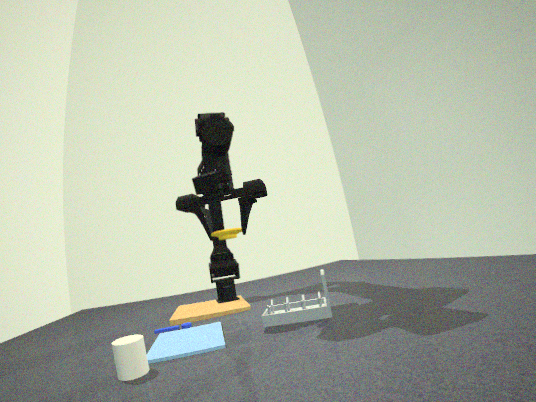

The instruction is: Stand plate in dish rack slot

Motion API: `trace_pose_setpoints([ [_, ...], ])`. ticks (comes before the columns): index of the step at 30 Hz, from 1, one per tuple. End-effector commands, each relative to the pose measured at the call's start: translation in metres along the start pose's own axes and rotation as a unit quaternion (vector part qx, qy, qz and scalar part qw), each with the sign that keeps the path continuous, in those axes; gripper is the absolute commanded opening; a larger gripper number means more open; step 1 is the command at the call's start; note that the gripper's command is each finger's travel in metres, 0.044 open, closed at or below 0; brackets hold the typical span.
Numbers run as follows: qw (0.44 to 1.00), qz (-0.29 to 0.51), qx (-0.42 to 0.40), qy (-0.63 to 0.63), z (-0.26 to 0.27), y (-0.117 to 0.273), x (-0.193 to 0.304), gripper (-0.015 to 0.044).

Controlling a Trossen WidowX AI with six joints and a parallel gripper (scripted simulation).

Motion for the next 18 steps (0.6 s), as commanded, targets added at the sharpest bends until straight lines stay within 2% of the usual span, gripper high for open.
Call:
trace_pose_setpoints([
  [1, 0.999, 0.002, -0.001, -0.036, 0.012, -0.002, 0.016, 0.0000],
  [7, 0.999, 0.000, -0.007, -0.036, 0.013, -0.004, 0.014, 0.0000],
  [18, 0.994, -0.049, -0.100, -0.022, 0.018, -0.044, -0.020, 0.0000],
])
Point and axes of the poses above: the point midway between the two fingers, 35 mm back from their tips, its own y axis back along the fingers, its own z axis across the jaws, x = y × z, the point moved 10 cm from there along y, back along the fingers, and after that the axes turned 4 degrees about y, right-handed, at the moved point
